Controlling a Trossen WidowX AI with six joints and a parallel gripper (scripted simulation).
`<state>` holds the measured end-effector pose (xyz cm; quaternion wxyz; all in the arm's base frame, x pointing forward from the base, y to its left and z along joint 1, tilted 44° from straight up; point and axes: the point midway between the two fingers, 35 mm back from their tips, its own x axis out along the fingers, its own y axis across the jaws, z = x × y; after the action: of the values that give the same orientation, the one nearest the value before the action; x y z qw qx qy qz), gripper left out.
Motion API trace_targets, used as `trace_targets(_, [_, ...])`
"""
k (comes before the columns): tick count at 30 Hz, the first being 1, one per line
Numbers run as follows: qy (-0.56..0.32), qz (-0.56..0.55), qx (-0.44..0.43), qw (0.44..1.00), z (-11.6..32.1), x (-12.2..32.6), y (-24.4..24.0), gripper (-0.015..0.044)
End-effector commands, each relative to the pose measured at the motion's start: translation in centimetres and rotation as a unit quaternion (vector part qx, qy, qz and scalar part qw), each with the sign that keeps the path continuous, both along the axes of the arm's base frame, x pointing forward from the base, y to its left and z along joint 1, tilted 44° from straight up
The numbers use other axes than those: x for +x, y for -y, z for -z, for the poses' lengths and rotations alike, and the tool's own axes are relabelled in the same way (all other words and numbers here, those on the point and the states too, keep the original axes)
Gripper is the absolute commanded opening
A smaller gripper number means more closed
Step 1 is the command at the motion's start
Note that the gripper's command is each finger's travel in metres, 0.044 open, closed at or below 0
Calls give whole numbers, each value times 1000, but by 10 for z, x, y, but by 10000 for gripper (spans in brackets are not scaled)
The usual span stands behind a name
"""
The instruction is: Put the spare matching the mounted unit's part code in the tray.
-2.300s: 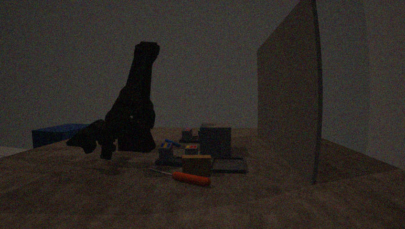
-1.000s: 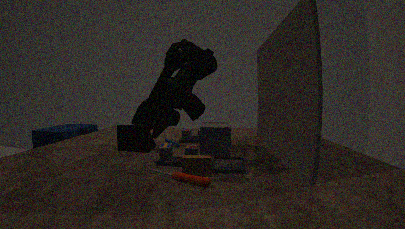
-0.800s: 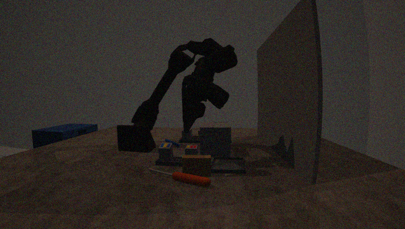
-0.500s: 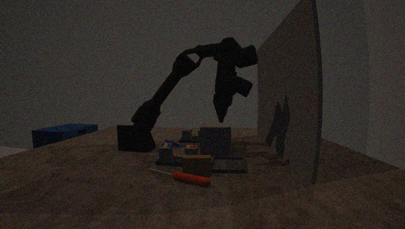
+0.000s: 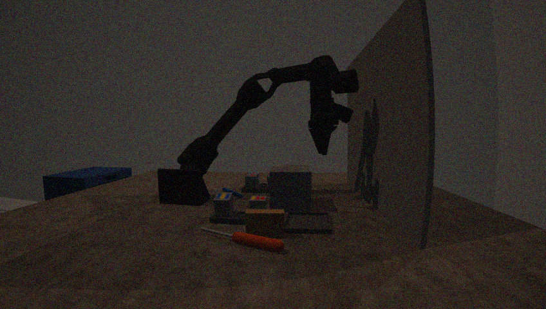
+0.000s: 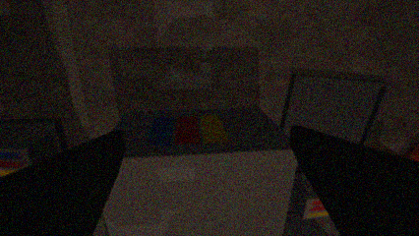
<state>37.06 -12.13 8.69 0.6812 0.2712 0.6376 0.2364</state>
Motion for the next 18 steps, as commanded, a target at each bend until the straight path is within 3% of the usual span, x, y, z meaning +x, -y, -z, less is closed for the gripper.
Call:
trace_targets(1, [-4, 11, 11, 1000, -4, 0, 0, 440])
trace_targets(14, [-4, 11, 11, 1000, -4, 0, 0, 440])
trace_targets(18, [95, -95, -3, 991, -31, -4, -26, 440])
